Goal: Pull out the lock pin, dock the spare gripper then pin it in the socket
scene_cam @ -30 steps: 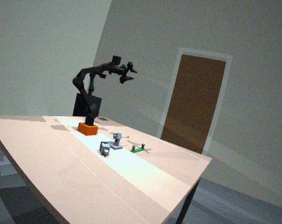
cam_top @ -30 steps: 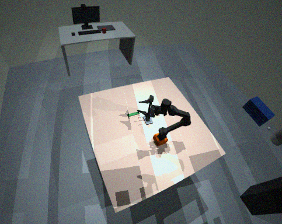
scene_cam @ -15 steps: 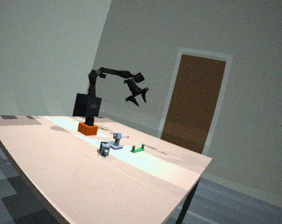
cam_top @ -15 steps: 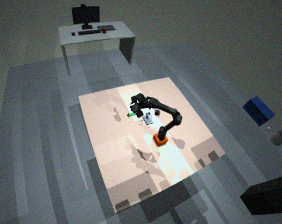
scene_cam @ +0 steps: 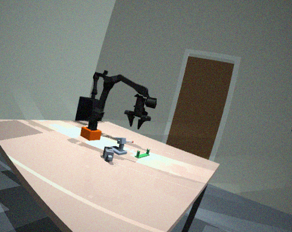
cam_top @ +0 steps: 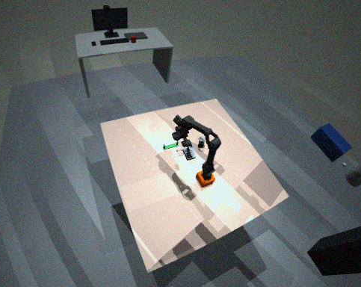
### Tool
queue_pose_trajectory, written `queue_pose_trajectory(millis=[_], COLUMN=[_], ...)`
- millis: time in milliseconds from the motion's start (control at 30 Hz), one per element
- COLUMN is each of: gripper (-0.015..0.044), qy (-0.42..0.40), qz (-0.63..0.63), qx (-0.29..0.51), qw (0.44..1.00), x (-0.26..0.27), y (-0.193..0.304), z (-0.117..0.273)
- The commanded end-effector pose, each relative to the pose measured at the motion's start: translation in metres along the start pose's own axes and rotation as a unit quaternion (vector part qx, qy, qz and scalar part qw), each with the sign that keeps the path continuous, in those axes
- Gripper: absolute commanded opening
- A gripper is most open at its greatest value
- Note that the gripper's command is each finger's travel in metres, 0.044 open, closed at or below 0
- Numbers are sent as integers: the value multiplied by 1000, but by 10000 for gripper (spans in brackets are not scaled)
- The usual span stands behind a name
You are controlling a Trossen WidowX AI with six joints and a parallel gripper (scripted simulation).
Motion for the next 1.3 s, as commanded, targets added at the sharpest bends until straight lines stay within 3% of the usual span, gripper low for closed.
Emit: queue_pose_trajectory(millis=[0, 267, 1267], gripper=[300, 300, 300], qy=[-12, -12, -13], qz=[-1, 0, 0], qx=[0, 0, 0], qw=[1000, 1000, 1000], x=[-1, 6, 7], y=[2, -1, -1], z=[-3, -68, -113])
Point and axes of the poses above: the point midway between the two fingers, 35 mm back from their tips, its own z axis back along the fingers, its own x axis across the jaws, y = z × x, the point moved 2 cm from there along z, back along the fingers, and after that the axes turned 10 degrees about -z, right-handed, at the moved point
